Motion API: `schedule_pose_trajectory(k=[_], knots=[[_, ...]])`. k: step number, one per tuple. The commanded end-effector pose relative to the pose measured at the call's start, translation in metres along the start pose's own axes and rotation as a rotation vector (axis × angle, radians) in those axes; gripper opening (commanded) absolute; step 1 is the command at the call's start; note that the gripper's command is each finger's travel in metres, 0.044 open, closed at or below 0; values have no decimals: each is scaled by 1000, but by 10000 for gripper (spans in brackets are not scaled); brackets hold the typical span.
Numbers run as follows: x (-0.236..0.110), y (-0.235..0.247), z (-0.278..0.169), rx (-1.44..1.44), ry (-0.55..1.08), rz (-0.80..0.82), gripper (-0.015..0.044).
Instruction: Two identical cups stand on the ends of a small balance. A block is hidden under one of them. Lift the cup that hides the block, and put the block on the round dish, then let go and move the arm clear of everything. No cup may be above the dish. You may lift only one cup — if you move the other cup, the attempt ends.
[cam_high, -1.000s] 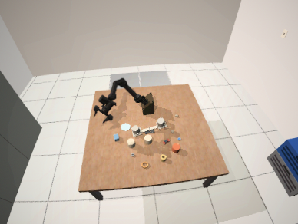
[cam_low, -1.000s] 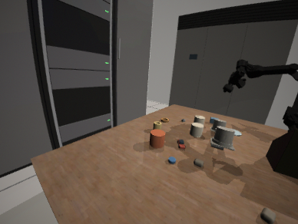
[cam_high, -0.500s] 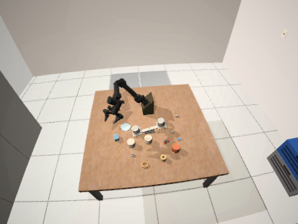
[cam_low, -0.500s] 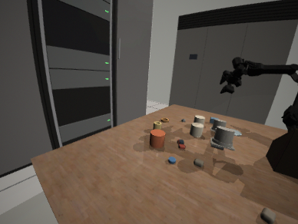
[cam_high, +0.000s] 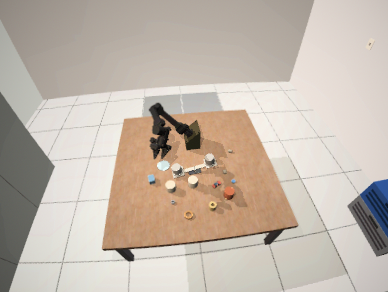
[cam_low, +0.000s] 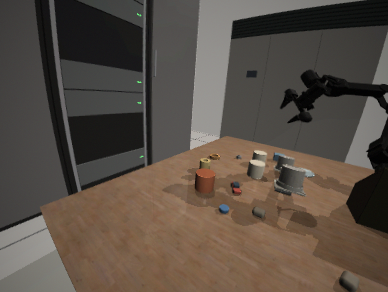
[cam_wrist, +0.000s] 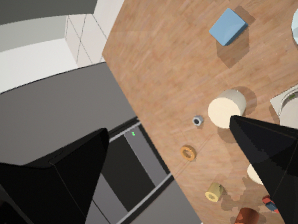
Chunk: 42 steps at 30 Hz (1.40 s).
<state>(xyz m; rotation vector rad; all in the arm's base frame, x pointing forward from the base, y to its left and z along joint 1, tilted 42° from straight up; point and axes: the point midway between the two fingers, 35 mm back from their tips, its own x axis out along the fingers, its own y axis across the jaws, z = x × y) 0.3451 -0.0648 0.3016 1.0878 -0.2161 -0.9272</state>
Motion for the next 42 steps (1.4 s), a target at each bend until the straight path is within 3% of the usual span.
schedule_pose_trajectory(k=[1,21,42], knots=[[-12,-15,-21,-135,60,-11,440],[-73,-87,-87,-766,276,16,440],[-130,-167,-108,-1461,404,153,440]])
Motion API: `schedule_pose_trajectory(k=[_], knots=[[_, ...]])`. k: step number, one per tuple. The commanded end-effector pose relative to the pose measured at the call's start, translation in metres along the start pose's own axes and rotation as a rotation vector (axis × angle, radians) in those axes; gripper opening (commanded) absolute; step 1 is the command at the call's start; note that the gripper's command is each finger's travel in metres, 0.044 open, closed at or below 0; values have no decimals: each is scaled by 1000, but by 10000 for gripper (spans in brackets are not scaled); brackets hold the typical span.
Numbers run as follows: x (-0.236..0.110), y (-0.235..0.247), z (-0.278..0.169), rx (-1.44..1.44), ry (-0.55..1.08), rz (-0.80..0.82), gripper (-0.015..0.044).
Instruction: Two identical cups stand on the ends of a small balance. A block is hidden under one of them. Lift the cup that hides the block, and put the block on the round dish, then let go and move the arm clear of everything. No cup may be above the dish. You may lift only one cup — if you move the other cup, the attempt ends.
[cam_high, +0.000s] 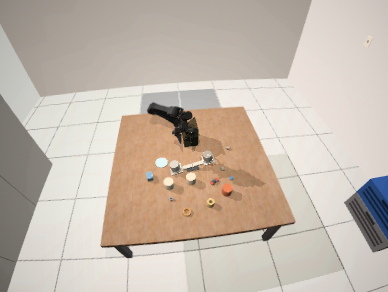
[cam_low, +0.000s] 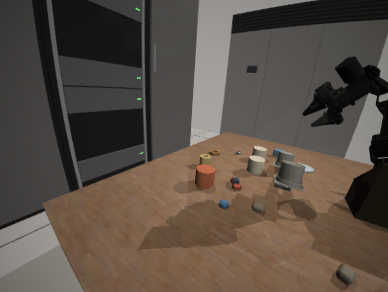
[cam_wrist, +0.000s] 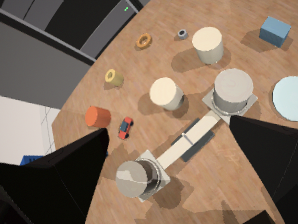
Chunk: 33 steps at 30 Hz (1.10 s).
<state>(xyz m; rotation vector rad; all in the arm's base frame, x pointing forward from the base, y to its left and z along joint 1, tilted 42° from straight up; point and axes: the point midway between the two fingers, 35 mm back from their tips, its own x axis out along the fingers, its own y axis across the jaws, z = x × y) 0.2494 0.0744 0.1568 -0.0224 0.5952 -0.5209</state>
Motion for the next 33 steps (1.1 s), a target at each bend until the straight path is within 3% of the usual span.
schedule_pose_trajectory(k=[1,20,33], knots=[[-7,-2,-20,-161,16,16,440],[-29,-19,-75,-743,0,55,440],[-25,-19,-72,-711,25,33,440]])
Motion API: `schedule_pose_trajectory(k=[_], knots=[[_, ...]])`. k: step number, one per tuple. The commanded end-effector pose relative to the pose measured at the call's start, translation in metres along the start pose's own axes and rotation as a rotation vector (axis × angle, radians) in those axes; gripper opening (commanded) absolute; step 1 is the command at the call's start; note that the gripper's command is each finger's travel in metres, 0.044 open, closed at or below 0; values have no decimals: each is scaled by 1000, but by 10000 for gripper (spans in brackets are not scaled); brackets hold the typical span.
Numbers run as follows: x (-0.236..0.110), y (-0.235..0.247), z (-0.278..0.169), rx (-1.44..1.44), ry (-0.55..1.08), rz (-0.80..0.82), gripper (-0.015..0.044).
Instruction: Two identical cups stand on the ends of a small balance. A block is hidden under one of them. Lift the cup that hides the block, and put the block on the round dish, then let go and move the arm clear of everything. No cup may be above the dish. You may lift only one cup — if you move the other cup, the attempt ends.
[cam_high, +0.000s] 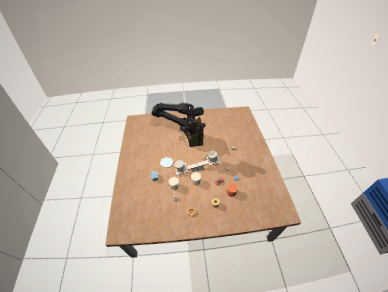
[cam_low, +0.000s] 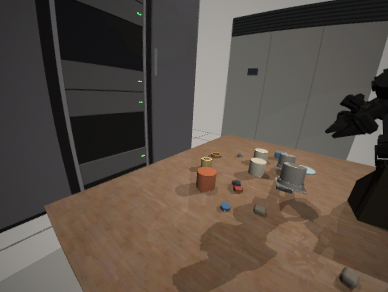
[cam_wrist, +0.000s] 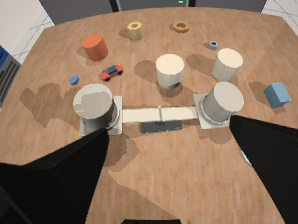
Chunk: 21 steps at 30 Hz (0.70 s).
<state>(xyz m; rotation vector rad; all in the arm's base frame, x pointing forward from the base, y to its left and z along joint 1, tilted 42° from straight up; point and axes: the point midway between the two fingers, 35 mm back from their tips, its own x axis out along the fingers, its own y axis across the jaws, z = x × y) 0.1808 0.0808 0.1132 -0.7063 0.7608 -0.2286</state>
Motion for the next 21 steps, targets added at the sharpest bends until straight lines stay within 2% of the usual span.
schedule_pose_trajectory(k=[1,21], knots=[[4,-3,3,53,41,-13,440],[56,-41,28,615,317,-189,440]])
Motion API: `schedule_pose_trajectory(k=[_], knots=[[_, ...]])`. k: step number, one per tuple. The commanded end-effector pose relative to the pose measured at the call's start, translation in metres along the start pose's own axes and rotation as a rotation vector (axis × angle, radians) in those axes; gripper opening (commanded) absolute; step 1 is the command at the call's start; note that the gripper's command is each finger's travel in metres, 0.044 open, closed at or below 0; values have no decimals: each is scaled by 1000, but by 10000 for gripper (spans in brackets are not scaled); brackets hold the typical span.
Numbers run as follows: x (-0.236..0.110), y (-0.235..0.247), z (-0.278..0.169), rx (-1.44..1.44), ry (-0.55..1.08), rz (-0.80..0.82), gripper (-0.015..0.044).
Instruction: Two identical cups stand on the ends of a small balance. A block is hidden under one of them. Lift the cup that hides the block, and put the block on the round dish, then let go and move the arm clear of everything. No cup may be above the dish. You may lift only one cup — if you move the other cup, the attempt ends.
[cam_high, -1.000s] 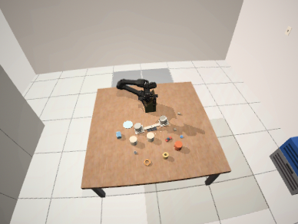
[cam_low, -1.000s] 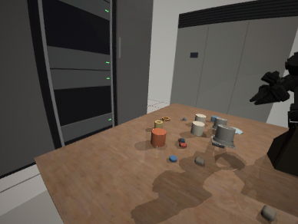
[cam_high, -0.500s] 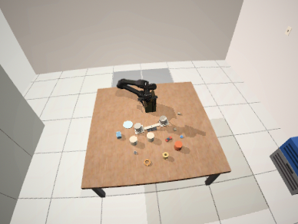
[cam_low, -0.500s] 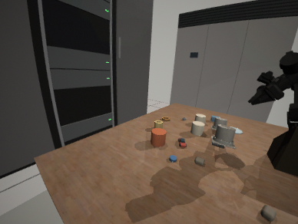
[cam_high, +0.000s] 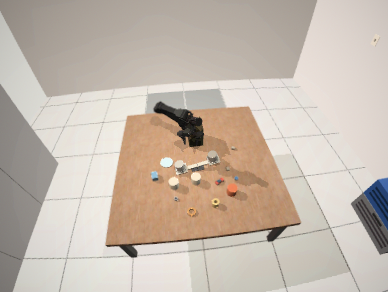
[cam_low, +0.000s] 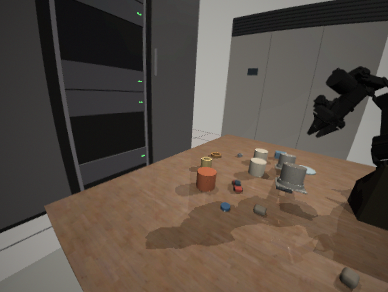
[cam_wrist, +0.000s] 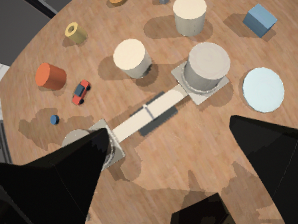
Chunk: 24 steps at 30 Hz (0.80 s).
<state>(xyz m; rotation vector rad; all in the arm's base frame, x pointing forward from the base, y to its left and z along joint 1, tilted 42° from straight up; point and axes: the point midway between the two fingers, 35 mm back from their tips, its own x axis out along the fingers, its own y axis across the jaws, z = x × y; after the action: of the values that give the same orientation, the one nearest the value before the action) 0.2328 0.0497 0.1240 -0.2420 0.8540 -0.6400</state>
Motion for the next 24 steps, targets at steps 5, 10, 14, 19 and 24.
schedule_pose_trajectory(k=[5,10,14,19,24], knots=[[26,-9,21,248,106,-92,440],[43,-18,33,397,156,-149,440],[57,-26,41,518,192,-197,440],[76,-39,51,669,233,-260,440],[96,-54,60,821,267,-327,440]])
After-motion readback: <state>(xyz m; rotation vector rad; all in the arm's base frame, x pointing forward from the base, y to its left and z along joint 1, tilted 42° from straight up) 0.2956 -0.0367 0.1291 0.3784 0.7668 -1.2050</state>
